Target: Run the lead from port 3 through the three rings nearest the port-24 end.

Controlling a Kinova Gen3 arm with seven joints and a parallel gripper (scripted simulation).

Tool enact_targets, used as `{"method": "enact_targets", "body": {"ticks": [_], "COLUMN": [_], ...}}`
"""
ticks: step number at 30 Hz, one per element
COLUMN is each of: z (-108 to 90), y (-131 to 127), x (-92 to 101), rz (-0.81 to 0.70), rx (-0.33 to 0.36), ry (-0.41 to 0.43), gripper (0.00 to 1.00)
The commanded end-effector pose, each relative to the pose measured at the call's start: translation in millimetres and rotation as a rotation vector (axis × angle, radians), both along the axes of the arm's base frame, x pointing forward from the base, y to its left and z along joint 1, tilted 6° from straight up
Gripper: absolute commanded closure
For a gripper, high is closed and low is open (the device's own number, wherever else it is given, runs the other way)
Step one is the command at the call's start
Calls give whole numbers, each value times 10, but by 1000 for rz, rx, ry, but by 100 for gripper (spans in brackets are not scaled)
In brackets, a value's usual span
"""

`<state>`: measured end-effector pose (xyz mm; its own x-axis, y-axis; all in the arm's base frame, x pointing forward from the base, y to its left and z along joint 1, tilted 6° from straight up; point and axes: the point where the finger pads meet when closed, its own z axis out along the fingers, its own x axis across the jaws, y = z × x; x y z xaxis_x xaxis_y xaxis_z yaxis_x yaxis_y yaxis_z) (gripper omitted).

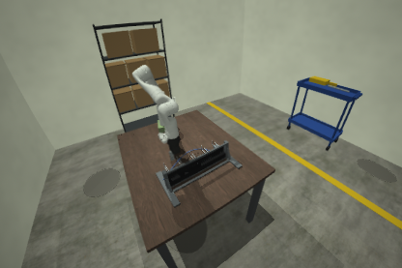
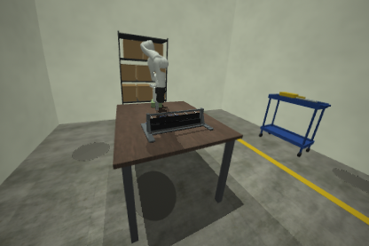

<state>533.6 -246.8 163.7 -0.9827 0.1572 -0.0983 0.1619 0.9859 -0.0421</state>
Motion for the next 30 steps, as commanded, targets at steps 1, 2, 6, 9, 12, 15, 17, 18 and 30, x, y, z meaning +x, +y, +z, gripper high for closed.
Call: {"method": "enact_targets", "body": {"ticks": [1,2,6,9,12,15,17,18,30], "z": [18,16,7,-4,-23,-43,-58,-67,-149], "y": [147,207,451,660,976,1253,1439,1531,2232], "x": [-5,-7,-23,-48,-109,-186,-250,-286,-672], "rz": [-1,-5,-18,-30,-50,-68,-82,-89,-151], "rx": [3,4,5,6,8,9,11,11,15], "ry": [-1,-2,-4,-6,-8,-9,-10,-10,-12], "gripper": [100,100,100,100,100,100,100,100,100]}}
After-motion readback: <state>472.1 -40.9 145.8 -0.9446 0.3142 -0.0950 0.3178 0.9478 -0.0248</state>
